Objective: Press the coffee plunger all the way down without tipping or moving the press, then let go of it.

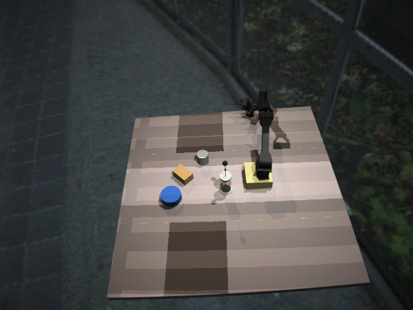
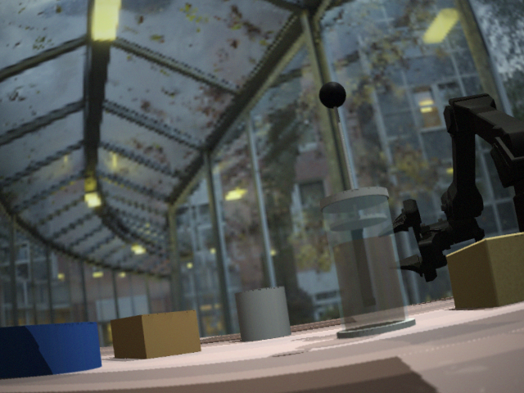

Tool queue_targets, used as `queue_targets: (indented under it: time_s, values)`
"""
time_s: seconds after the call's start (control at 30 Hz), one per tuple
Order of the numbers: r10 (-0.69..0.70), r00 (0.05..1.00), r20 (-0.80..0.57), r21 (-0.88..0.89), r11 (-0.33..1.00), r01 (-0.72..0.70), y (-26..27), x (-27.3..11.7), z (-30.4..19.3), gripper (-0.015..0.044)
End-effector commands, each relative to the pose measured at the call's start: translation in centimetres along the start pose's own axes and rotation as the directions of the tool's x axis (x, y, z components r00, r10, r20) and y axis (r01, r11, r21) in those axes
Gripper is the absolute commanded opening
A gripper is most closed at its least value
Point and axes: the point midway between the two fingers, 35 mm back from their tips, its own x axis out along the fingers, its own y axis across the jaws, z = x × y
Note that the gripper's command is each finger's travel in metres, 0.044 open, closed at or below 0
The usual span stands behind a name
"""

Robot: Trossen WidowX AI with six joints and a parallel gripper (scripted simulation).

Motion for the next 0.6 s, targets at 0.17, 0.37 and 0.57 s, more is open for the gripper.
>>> queue_targets:
  time_s: [0.17, 0.37, 0.57]
  values:
    - [-0.002, 1.0, 0.03, 0.067, 0.998, 0.0, -3.7, 2.6, -0.5, 0.044]
    - [0.05, 0.995, 0.085, 0.238, 0.969, -0.069, -10.5, 7.9, -0.1, 0.044]
    - [0.067, 0.986, 0.155, 0.487, 0.863, -0.136, -18.8, 12.2, 2.1, 0.044]
